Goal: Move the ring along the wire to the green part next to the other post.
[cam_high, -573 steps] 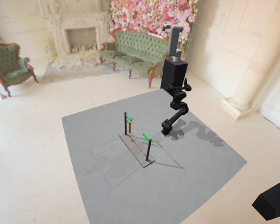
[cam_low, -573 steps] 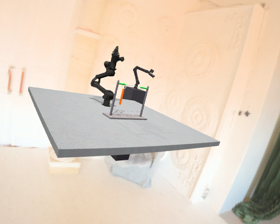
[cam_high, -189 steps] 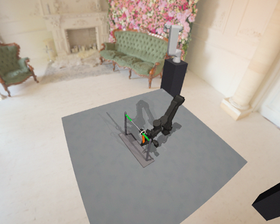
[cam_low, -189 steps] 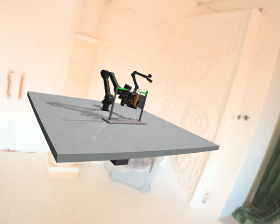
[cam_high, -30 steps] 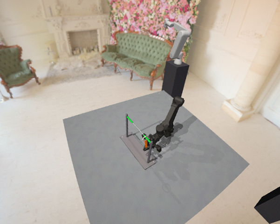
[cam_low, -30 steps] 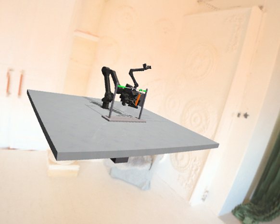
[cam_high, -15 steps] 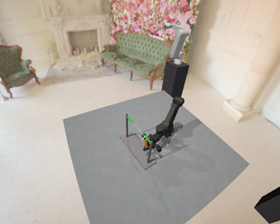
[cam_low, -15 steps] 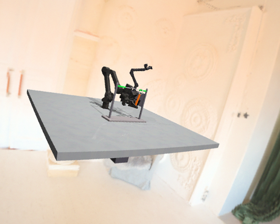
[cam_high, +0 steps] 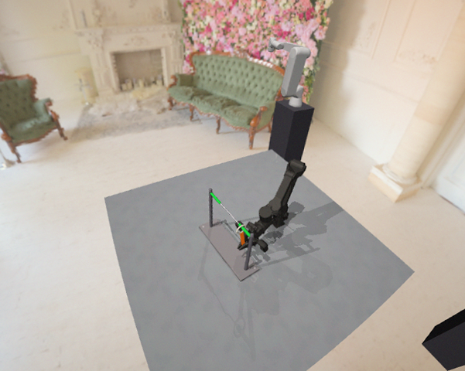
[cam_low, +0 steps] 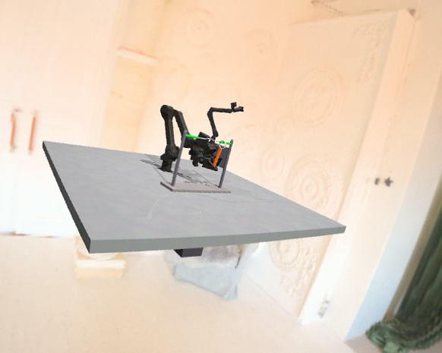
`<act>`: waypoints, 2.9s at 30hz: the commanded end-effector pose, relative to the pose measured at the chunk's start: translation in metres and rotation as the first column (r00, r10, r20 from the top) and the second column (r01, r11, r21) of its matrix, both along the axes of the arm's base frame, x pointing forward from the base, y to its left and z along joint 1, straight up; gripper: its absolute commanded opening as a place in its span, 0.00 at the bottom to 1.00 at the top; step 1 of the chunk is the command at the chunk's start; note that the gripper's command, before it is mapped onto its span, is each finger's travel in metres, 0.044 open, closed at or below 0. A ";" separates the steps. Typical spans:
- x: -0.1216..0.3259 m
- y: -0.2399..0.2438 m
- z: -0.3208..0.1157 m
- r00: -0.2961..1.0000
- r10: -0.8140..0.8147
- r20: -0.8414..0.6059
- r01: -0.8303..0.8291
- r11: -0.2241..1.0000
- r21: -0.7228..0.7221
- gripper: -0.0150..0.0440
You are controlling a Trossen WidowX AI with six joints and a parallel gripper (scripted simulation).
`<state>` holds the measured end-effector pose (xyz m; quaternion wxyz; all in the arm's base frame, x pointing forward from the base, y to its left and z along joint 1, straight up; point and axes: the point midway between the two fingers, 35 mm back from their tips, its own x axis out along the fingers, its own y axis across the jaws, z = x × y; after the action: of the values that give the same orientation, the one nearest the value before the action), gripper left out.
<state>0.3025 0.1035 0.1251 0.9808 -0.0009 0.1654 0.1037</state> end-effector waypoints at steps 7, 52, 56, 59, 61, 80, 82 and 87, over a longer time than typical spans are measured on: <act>-0.001 -0.001 -0.002 1.000 -0.004 -0.004 0.004 1.000 0.001 0.00; -0.047 -0.011 0.015 1.000 -0.004 -0.008 0.004 1.000 0.001 0.53; -0.047 -0.011 0.015 1.000 -0.004 -0.008 0.004 1.000 0.001 0.53; -0.047 -0.011 0.015 1.000 -0.004 -0.008 0.004 1.000 0.001 0.53; -0.047 -0.011 0.015 1.000 -0.004 -0.008 0.004 1.000 0.001 0.53; -0.047 -0.010 0.018 1.000 0.002 0.000 -0.002 1.000 0.003 0.57; -0.054 -0.011 0.022 1.000 0.002 0.000 -0.002 1.000 0.003 0.66; -0.082 -0.018 0.030 1.000 0.002 -0.002 -0.002 1.000 0.002 0.88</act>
<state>0.2363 0.0899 0.1467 0.9794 -0.0036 0.1721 0.1052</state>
